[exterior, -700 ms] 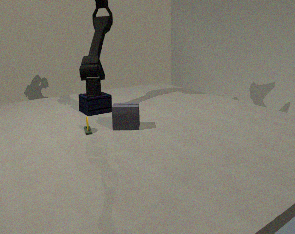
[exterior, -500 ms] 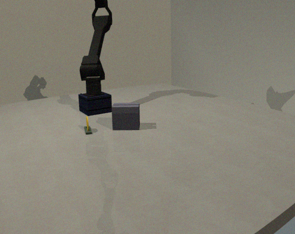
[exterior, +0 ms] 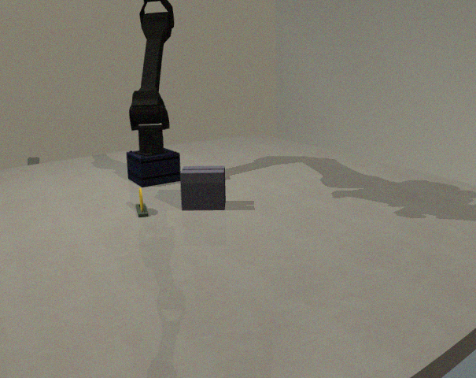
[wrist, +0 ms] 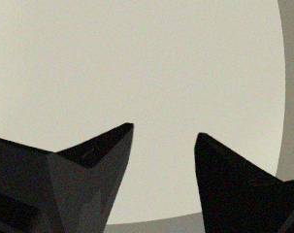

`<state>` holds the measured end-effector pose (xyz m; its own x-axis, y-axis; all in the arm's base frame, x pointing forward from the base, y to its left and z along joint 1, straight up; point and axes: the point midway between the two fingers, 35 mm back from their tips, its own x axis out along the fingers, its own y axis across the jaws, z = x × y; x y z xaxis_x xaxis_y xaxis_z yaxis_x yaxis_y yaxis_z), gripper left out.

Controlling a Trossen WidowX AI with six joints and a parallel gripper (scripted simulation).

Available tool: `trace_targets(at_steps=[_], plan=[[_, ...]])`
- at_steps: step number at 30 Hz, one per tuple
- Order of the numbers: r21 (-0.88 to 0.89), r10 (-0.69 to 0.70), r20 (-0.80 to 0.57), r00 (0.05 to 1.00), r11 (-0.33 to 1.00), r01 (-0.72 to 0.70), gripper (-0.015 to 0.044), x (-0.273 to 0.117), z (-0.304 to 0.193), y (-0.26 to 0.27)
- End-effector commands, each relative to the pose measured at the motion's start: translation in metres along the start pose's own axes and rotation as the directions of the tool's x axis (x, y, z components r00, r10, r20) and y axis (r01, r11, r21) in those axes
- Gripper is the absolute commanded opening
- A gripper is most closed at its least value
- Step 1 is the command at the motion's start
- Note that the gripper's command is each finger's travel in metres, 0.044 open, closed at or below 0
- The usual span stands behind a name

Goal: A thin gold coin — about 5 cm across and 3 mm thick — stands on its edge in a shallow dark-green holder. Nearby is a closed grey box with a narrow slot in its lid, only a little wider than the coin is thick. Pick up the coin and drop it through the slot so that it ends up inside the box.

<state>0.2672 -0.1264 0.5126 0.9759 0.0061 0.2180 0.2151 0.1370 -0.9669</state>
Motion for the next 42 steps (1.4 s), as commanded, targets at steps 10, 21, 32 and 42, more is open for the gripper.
trace_targets(at_steps=[10, 21, 32, 42], plan=[[0.812, 0.567, -0.306, 0.765, 0.575, -0.101, 0.0161, -0.004, -0.101, 0.202], [0.942, 0.954, -0.249, 0.164, 0.2, 0.268, 0.0161, -0.099, -0.102, 0.356], [0.869, 0.968, -0.142, -0.205, 0.222, 0.442, 0.0161, -0.164, -0.081, 0.397], [0.869, 0.968, -0.142, -0.205, 0.222, 0.442, 0.0161, -0.168, -0.088, 0.432]])
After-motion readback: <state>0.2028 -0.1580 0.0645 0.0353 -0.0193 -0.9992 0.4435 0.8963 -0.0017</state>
